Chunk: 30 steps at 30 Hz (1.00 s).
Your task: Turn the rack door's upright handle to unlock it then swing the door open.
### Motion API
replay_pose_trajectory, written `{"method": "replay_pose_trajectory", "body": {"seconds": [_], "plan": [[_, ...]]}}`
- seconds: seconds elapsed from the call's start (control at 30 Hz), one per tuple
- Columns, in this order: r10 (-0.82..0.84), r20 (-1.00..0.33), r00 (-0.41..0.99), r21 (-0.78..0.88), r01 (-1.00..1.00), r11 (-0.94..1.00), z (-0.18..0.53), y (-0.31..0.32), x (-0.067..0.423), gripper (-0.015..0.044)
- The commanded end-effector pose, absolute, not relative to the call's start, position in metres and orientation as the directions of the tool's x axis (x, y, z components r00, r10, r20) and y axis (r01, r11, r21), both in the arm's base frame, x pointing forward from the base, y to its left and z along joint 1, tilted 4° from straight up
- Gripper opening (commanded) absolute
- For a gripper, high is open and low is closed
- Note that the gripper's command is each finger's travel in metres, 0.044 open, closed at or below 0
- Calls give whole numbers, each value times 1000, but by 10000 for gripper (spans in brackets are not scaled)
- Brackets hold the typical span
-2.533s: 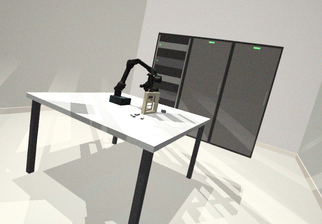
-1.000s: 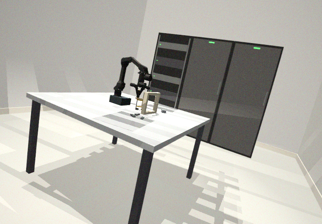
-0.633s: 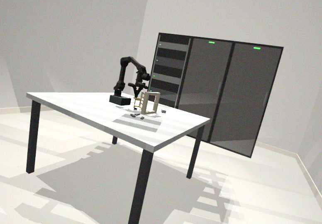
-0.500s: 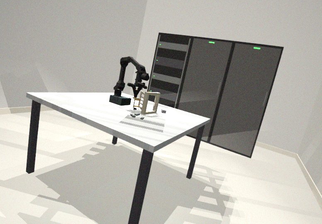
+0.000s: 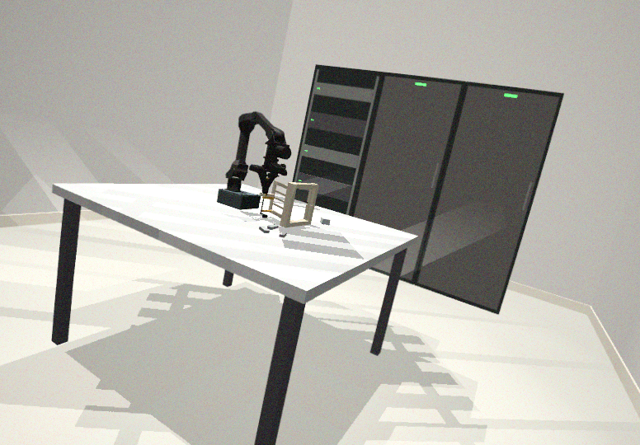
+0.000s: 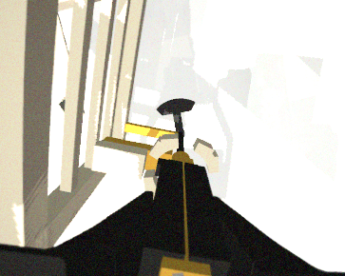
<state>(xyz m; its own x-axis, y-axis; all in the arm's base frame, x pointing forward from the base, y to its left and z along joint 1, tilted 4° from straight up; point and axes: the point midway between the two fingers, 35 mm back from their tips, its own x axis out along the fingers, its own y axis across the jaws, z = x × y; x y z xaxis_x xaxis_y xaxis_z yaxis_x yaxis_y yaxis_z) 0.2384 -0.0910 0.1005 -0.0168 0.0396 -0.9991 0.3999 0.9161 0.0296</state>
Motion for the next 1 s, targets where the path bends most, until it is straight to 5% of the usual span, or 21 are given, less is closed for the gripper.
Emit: {"method": "replay_pose_trajectory", "body": {"seconds": [0.0, 0.97], "plan": [[43, -999, -13, 36, 333, 942, 100, -95, 239, 27], [39, -999, -13, 39, -7, 999, 98, -143, 238, 27]]}}
